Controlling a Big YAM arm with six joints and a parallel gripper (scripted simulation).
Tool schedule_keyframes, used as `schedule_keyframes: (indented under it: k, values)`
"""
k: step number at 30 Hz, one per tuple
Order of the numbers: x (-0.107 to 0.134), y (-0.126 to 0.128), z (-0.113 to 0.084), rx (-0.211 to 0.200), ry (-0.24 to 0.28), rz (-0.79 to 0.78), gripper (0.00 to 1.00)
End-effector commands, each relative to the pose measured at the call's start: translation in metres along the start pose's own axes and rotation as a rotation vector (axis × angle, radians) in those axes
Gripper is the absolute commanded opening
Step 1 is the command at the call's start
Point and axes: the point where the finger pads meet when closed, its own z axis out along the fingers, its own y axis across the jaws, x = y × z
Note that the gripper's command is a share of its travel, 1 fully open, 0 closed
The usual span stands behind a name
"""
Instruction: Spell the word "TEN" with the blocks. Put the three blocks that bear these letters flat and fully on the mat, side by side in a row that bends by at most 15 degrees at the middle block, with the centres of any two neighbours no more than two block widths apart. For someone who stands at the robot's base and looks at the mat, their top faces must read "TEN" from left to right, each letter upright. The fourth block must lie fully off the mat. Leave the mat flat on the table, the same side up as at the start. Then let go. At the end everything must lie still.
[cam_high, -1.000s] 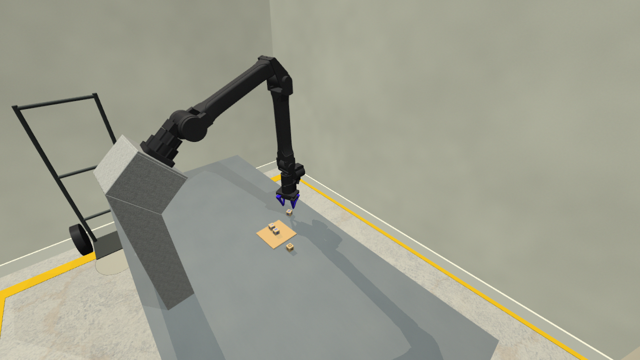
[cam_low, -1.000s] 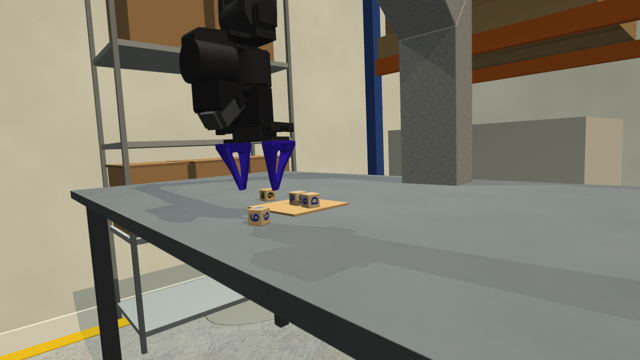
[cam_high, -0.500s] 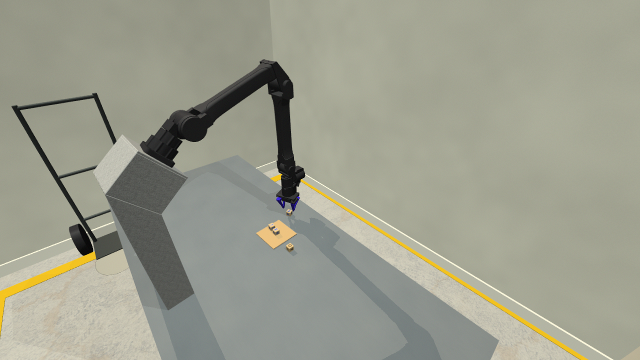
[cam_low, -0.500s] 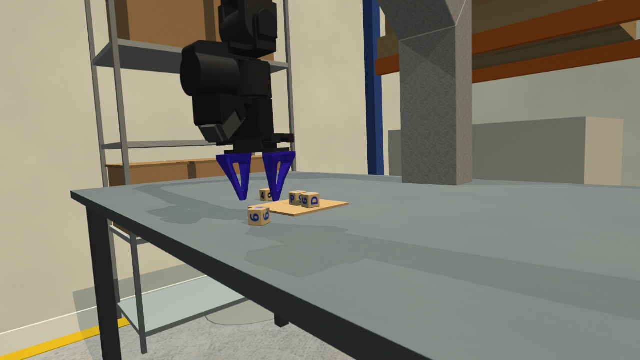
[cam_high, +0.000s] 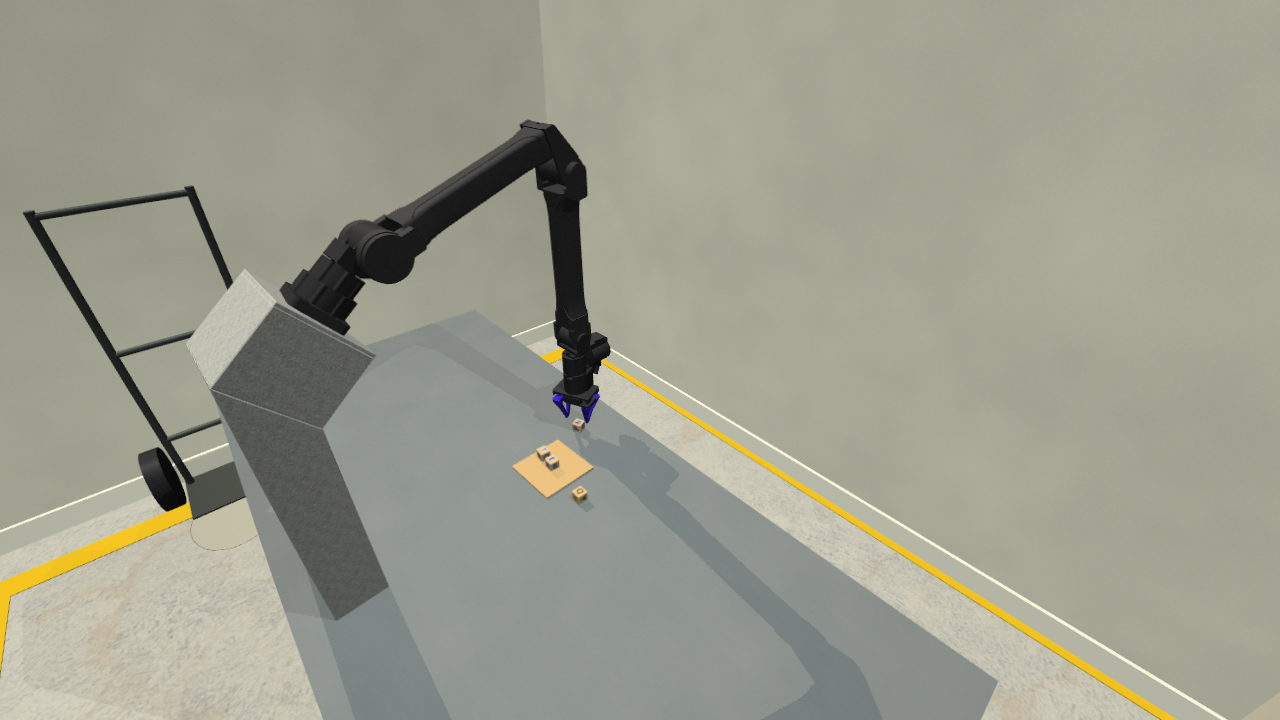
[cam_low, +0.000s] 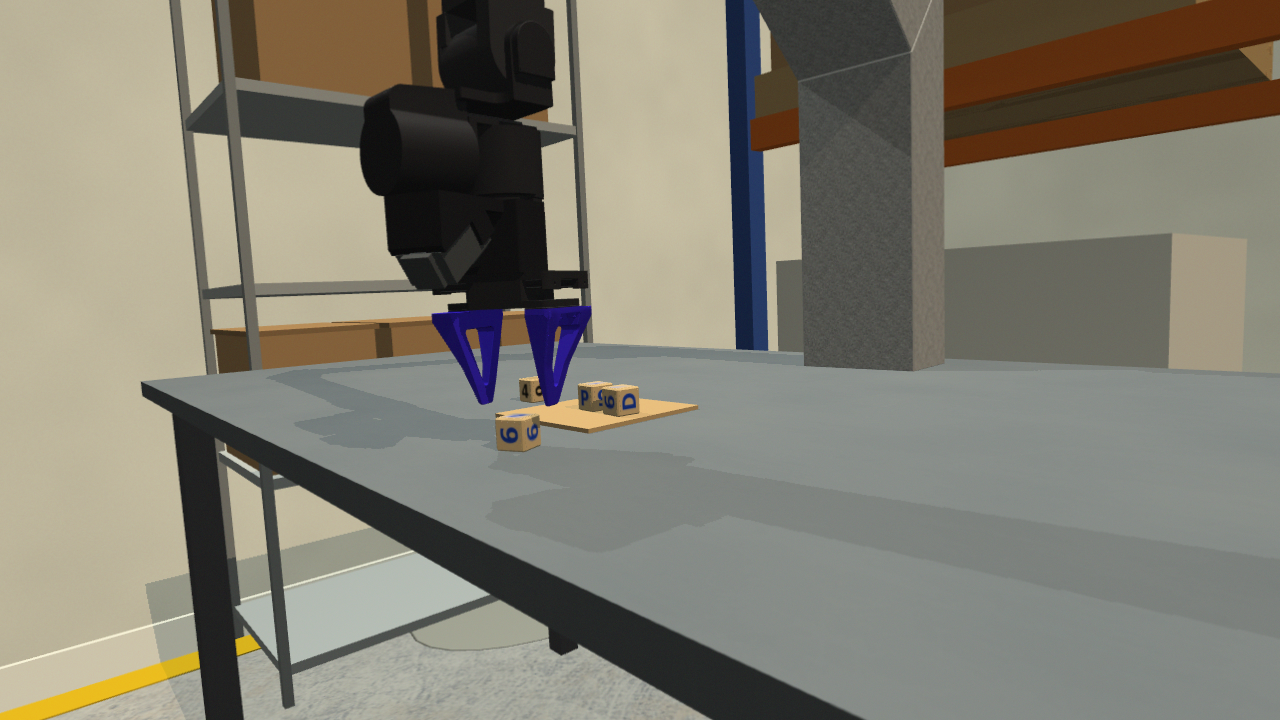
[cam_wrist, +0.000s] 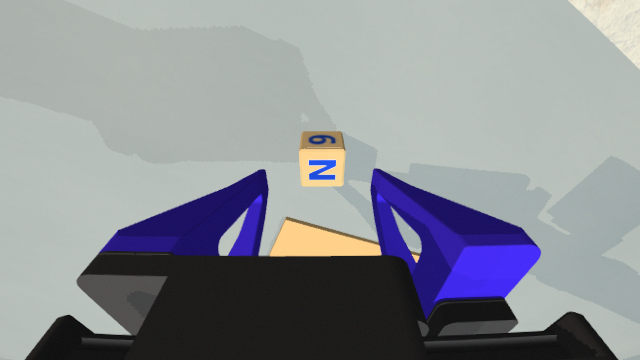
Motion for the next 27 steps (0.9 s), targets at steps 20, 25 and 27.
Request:
schedule_keyframes:
  k: [20,25,27]
  values:
    - [-0.0027,-0.009,0.0027,0.01,-0.013,-0.004,0.6]
    - [-0.0027,-0.0091,0.0058,0.011,-0.013,-0.004,0.6]
    - [-0.0032,-0.0095,0.0078,0.012,-0.016,-0.004,0.6]
